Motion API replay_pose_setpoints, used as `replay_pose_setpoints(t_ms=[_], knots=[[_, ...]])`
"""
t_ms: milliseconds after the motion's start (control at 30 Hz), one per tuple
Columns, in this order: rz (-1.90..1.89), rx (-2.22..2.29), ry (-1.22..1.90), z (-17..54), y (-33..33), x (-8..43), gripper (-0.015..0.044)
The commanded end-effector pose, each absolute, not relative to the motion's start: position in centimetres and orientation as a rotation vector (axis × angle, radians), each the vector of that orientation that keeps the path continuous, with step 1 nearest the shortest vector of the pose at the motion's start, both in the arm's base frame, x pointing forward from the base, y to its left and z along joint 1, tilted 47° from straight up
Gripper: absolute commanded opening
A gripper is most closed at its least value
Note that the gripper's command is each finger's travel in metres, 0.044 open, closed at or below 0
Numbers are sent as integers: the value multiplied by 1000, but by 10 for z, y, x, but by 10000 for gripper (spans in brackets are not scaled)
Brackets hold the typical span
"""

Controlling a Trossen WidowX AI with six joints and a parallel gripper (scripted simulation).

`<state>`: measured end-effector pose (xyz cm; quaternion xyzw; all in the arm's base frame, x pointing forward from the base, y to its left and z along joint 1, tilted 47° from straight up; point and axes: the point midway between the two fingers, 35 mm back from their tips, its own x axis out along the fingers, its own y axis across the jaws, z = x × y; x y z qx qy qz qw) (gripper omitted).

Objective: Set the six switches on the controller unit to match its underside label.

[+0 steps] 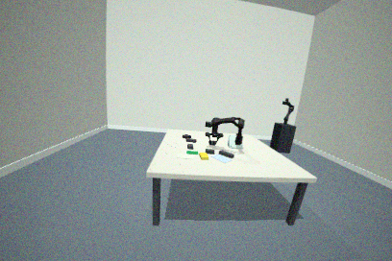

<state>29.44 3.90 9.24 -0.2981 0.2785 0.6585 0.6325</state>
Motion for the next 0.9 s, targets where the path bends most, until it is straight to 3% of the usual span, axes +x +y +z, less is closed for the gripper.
replay_pose_setpoints(t_ms=[0,867], knots=[[1501,-681,630,94,34,296,336],[1514,-641,591,93,12,297,336]])
